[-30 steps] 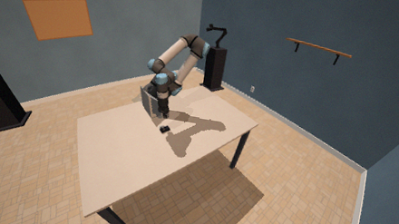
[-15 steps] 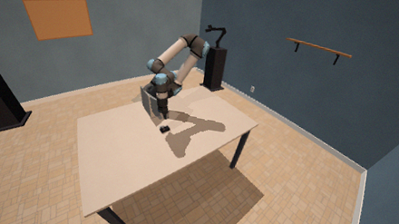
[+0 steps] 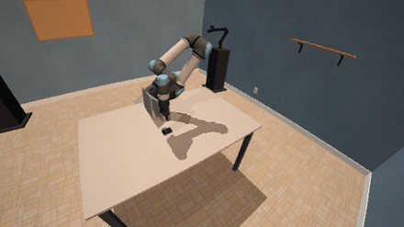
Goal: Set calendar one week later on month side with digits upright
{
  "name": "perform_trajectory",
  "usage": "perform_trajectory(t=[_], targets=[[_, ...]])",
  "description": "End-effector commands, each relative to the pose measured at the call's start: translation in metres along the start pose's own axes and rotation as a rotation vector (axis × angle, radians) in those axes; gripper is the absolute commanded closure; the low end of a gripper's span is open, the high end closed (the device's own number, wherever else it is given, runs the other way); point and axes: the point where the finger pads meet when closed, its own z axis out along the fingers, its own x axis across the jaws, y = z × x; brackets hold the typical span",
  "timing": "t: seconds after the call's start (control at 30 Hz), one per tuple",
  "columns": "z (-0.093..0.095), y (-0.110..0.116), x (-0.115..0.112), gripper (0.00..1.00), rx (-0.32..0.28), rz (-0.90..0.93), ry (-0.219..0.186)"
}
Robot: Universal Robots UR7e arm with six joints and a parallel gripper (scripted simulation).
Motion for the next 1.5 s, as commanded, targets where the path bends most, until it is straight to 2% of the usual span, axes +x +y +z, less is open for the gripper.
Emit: perform_trajectory(t=[0.0,0.9,1.47], targets=[[0.000,0.001,0.001,0.43,-0.001,0.032,0.001],[0.001,0.001,0.001,0.43,-0.001,0.042,0.001],[0.040,0.001,0.001,0.43,0.000,0.041,0.001]])
